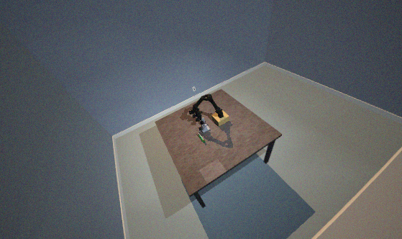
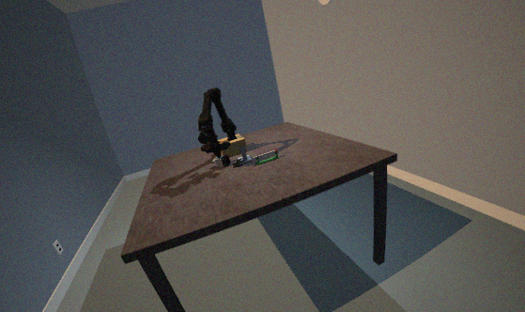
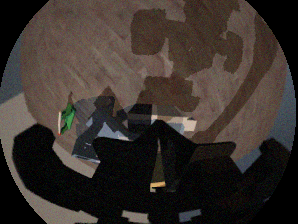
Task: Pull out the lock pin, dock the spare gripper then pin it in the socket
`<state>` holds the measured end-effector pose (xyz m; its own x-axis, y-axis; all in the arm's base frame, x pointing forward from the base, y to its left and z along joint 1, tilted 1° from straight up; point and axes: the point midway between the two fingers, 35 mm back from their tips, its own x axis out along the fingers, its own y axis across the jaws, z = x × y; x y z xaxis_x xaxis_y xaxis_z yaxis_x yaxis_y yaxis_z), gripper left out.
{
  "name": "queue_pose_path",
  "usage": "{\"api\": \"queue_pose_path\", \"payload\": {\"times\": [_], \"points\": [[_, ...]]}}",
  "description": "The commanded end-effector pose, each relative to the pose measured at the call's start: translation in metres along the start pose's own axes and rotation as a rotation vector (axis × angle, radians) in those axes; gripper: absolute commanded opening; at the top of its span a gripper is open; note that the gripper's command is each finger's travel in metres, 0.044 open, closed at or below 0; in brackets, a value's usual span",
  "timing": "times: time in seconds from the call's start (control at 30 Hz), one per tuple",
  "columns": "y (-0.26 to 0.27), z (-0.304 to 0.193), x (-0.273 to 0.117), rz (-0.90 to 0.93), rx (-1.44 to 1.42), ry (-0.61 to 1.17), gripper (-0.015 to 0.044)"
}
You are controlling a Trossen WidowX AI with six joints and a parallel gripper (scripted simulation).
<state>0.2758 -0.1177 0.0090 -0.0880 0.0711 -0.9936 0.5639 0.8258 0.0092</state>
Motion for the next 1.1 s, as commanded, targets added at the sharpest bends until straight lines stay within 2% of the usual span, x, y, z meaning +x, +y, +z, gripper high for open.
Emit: {"api": "queue_pose_path", "payload": {"times": [0.0, 0.63, 1.07], "points": [[0.0, 0.004, 0.004, -0.003, -0.002, 0.01, 0.0], [0.0, 0.029, 0.009, -0.003, -0.002, 0.008, 0.0], [0.0, 0.046, -0.026, -0.001, 0.003, -0.017, 0.0]]}}
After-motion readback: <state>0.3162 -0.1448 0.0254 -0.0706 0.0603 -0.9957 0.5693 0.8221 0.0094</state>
